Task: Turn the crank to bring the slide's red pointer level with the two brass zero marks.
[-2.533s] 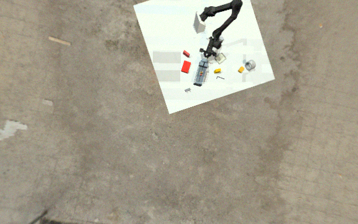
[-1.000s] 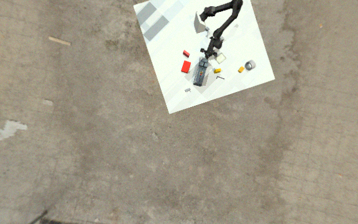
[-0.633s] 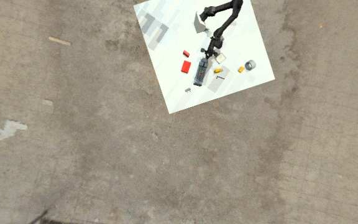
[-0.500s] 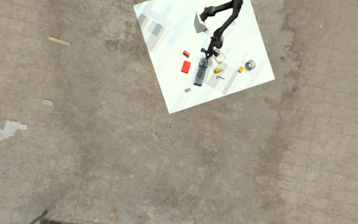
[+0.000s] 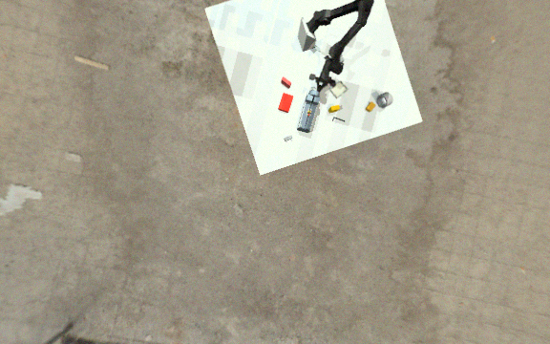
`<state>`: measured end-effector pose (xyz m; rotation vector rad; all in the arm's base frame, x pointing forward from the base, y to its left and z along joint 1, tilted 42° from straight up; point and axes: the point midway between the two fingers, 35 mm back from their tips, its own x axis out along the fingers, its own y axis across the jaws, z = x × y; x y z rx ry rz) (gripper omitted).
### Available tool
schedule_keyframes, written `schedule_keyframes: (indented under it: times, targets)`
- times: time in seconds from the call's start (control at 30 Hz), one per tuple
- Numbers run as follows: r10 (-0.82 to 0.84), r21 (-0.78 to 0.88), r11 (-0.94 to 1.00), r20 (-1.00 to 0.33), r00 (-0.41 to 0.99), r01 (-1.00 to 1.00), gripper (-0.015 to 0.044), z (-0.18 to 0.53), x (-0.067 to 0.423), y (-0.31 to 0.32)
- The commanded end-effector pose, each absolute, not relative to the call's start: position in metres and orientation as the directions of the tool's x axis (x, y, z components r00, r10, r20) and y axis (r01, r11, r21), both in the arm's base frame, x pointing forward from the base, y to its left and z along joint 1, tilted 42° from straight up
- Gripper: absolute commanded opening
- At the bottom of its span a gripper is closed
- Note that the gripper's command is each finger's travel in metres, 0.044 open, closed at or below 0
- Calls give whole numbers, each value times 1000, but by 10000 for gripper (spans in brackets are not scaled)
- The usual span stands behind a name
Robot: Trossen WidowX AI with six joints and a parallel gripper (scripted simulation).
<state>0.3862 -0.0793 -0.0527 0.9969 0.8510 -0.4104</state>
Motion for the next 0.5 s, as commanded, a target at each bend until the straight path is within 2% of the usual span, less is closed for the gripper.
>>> schedule_keyframes:
  times: [0.0, 0.47]
  targets:
    - [68, 571, 506, -773, 631, 646, 0, -44, 388, -82]
    - [67, 571, 507, -773, 631, 646, 0, -33, 386, -92]
